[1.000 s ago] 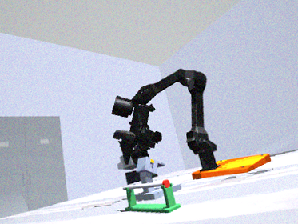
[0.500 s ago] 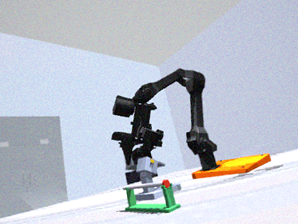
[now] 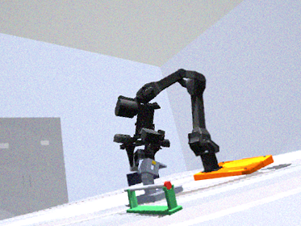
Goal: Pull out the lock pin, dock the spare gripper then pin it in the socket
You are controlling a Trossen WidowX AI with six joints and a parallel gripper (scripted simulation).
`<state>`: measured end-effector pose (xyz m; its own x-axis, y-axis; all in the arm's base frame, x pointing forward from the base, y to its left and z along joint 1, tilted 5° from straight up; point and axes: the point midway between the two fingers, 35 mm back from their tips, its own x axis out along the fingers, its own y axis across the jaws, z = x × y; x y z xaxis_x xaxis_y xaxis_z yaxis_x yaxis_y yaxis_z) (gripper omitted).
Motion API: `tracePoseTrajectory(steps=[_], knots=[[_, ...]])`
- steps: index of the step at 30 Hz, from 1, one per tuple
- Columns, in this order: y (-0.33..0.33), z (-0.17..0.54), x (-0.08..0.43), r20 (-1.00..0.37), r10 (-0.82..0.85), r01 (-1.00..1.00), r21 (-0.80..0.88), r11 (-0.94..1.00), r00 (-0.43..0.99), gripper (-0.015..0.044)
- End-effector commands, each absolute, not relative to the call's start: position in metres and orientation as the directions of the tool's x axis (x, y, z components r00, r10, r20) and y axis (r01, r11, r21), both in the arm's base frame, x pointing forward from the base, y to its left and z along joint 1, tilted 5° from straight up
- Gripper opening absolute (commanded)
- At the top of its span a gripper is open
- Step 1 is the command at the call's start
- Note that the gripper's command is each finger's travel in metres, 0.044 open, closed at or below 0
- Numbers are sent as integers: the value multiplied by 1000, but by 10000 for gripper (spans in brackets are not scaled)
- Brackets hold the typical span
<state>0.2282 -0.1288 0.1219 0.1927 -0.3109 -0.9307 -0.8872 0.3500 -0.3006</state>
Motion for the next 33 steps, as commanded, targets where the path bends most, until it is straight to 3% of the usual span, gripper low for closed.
tracePoseTrajectory(steps=[1, 33], knots=[[-128, 125, 229, -926, -329, -855, -315, 412, 183, 0], [-107, 126, 223, -909, -411, -424, -401, 812, 74, 0]])
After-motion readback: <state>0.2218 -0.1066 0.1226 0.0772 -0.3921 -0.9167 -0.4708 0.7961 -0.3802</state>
